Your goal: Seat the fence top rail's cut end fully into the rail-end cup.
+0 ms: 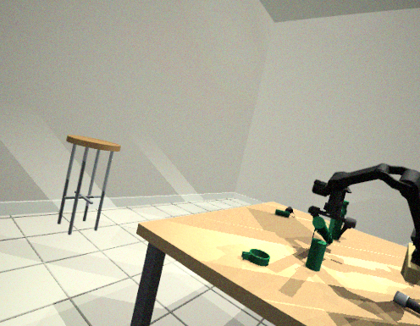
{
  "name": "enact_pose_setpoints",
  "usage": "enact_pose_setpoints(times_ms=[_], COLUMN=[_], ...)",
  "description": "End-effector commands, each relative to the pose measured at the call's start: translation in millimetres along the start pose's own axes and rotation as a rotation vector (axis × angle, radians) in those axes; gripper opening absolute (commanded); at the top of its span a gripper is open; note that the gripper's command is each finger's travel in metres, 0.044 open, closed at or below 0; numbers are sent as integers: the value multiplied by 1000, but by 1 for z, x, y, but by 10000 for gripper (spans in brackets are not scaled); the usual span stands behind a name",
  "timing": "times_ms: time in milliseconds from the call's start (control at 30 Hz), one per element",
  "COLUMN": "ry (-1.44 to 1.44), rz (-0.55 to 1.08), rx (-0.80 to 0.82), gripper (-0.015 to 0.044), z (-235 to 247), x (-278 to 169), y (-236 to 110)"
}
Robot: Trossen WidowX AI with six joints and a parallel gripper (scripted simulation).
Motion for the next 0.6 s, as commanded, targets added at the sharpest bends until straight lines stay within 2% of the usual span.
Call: enact_pose_setpoints(times_ms=[0,567], ry=[13,13], rz=[11,14], rx=[-12,-12], gripper=[440,440], z=[-3,-5], x=[0,-1], y=[10,34])
Point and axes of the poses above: the point midway between the two fingers, 35 mm back from their tips, its own y axis out along the fingers, its own z axis across the jaws, x = y × z, the point moved 2 cm from there along -y, back along the fingers, and after that the axes turned 10 degrees about -y, right-handed, at the moved point
